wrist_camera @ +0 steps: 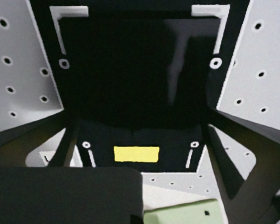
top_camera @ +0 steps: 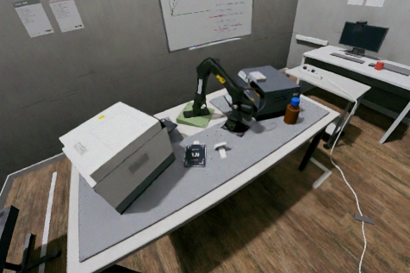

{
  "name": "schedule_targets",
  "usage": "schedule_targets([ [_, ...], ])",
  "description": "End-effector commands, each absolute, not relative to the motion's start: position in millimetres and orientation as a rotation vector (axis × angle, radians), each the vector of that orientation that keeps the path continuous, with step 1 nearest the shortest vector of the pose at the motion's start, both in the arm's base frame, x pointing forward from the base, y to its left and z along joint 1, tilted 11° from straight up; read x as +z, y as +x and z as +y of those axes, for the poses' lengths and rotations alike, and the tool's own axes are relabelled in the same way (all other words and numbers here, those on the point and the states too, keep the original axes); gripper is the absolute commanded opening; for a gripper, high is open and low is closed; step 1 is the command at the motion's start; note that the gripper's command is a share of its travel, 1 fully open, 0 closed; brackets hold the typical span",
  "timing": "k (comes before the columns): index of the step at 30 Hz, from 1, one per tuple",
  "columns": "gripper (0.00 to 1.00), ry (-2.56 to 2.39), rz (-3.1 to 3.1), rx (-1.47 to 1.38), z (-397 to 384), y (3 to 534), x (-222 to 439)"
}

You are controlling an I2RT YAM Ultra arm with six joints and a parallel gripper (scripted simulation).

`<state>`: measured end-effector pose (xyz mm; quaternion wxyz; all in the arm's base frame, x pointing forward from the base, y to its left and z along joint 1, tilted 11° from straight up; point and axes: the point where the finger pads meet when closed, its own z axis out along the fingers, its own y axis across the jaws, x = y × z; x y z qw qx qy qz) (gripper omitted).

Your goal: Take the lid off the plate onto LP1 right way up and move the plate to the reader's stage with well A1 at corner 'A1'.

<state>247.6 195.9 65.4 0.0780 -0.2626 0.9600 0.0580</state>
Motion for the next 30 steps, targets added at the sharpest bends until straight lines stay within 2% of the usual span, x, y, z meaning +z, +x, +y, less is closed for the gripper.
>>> schedule_targets([
  [1, 1.0, -0.777, 2.864, 0.179, 196.7, 250.2, 68.1],
  [30, 1.0, -0.772, 2.837, 0.188, 191.8, 249.8, 110.5],
])
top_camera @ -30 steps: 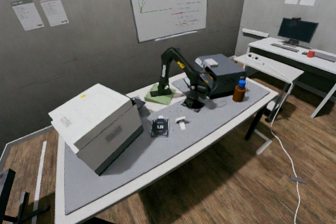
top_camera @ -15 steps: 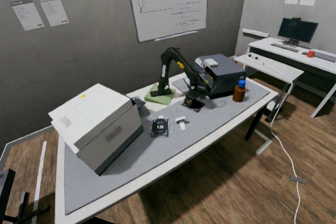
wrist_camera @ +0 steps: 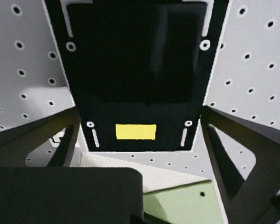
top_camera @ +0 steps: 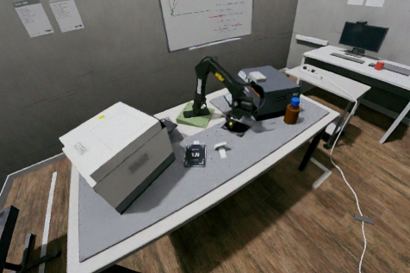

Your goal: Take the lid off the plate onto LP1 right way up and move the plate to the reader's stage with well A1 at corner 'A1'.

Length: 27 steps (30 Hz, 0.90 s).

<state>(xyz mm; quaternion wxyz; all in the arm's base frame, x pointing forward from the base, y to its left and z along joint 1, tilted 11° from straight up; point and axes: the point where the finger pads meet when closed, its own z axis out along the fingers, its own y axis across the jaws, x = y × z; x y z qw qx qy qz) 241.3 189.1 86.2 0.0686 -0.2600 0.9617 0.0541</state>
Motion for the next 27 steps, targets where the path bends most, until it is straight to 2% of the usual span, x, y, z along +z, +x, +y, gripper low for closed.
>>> schedule_targets([
  [1, 1.0, -0.771, 2.838, 0.189, 191.4, 249.7, 111.8],
  [27, 1.0, -0.768, 2.839, 0.192, 185.5, 244.6, 143.1],
])
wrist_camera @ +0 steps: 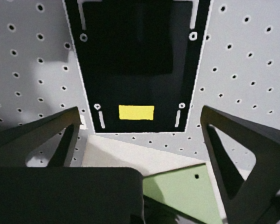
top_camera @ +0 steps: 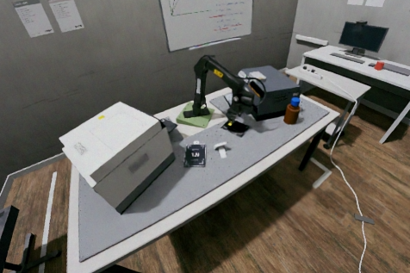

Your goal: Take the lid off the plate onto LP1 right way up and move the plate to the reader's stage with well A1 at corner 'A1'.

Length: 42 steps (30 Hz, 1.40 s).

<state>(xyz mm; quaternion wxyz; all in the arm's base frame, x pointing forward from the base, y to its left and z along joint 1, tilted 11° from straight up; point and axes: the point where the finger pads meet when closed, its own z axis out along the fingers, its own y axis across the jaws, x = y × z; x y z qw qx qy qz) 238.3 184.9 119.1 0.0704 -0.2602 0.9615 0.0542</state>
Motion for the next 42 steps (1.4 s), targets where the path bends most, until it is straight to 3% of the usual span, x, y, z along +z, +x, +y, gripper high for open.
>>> schedule_targets([
  [1, 1.0, -0.767, 2.839, 0.193, 185.2, 244.5, 144.4],
  [42, 1.0, -0.763, 2.822, 0.203, 182.2, 242.8, 177.0],
])
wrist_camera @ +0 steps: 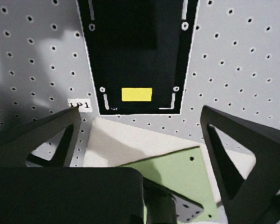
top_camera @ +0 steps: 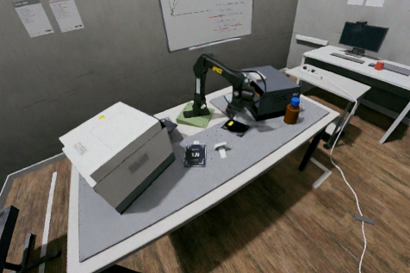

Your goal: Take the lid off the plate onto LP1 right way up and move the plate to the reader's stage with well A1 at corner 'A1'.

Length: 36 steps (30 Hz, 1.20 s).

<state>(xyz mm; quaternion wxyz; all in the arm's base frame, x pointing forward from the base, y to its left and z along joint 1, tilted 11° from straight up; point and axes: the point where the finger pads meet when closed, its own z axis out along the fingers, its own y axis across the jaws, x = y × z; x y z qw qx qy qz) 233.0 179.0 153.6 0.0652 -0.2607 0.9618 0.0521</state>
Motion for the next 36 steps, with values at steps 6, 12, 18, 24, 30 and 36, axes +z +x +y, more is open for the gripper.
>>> schedule_targets([
  [6, 1.0, -0.763, 2.822, 0.203, 182.2, 242.8, 177.0],
  [12, 1.0, -0.763, 2.822, 0.203, 182.2, 242.8, 177.0],
  [18, 1.0, -0.763, 2.822, 0.203, 182.2, 242.8, 177.0],
  [24, 1.0, -0.674, 2.891, 0.177, 191.5, 222.3, 173.0],
  [30, 1.0, -0.625, 2.906, 0.182, 201.6, 210.8, 178.2],
  [36, 1.0, -0.574, 2.92, 0.188, 214.1, 194.1, 184.1],
])
